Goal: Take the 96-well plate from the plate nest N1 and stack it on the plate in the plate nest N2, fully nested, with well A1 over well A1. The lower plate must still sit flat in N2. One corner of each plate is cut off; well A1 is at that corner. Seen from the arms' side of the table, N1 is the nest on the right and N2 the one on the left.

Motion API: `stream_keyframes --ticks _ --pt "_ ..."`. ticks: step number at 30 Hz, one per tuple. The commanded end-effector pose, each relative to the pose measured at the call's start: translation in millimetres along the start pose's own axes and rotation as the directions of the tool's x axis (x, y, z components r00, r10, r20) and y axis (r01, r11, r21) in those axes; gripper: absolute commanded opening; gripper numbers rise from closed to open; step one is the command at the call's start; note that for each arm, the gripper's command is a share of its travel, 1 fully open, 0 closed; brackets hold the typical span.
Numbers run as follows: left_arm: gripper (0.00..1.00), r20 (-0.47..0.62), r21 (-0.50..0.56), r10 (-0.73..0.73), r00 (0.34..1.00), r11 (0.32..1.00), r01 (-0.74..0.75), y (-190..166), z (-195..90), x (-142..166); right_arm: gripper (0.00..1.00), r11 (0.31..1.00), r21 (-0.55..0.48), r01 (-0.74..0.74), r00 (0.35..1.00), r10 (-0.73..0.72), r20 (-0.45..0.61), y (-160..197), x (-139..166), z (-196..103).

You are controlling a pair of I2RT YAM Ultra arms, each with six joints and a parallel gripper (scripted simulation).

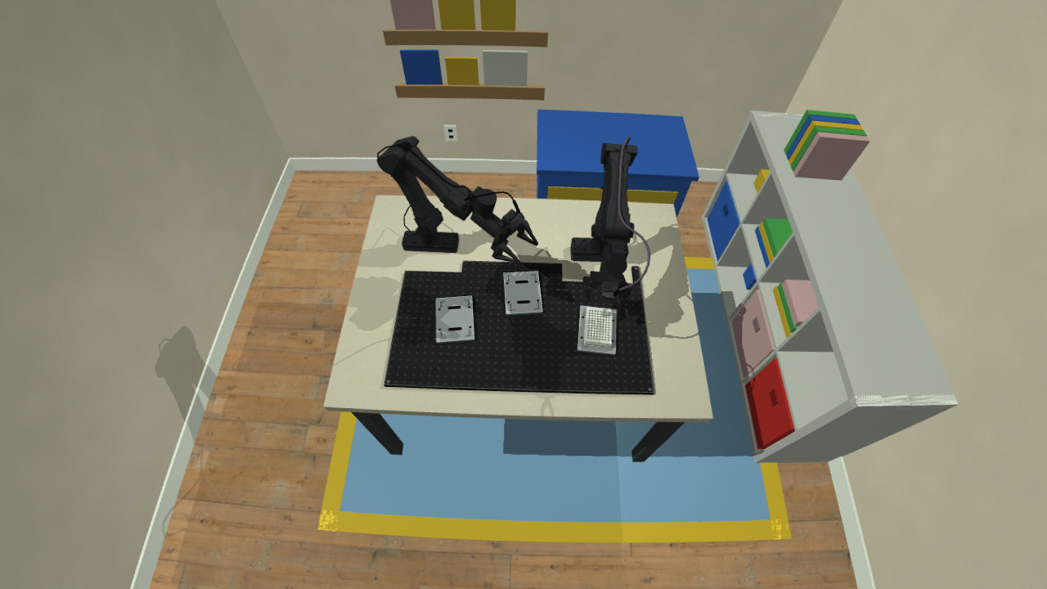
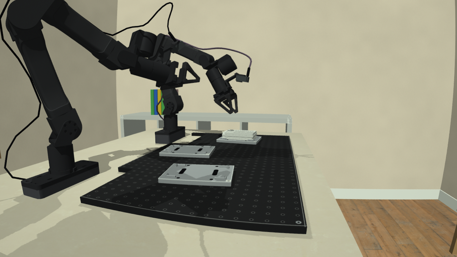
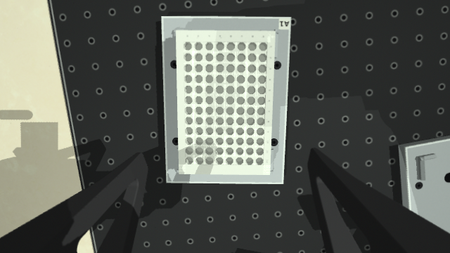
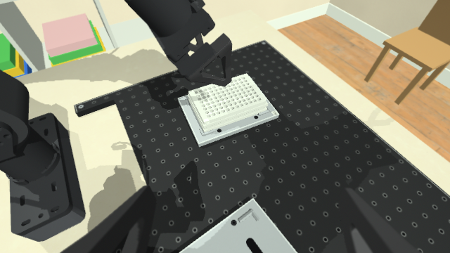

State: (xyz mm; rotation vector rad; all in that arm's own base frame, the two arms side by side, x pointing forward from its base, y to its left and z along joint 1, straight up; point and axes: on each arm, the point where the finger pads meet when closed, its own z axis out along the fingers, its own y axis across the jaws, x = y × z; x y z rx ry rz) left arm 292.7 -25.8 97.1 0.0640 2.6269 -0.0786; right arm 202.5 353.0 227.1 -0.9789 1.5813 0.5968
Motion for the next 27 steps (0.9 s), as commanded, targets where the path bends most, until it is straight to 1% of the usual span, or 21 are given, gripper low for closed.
stream_keyframes --ticks 1,5,7,10,27 --pt "1.00 0.175 0.018 -0.021 0.984 1.000 0.018 -1.1 -6.2 -23.4 1.00 1.000 0.010 -0.006 1.000 0.006 0.022 -1.5 -7.9 -1.2" --pt "1.00 0.187 0.016 -0.024 0.982 1.000 0.022 0.0 -5.4 -15.9 1.00 1.000 0.010 -0.006 1.000 0.006 0.022 -1.5 -7.9 -1.2" --pt "1.00 0.167 0.015 -0.025 0.986 1.000 0.022 0.4 -4.2 -8.8 1.00 1.000 0.010 -0.006 1.000 0.006 0.022 -1.5 -7.9 -1.2" --pt "1.00 0.175 0.015 -0.023 0.984 1.000 0.021 0.2 -6.6 -12.7 1.00 1.000 0.010 -0.006 1.000 0.006 0.022 -1.5 -7.9 -1.2" --pt "1.00 0.166 0.010 -0.012 0.986 1.000 0.011 -0.4 -4.3 -11.2 1.00 1.000 0.010 -0.006 1.000 0.006 0.022 -1.5 -7.9 -1.2"
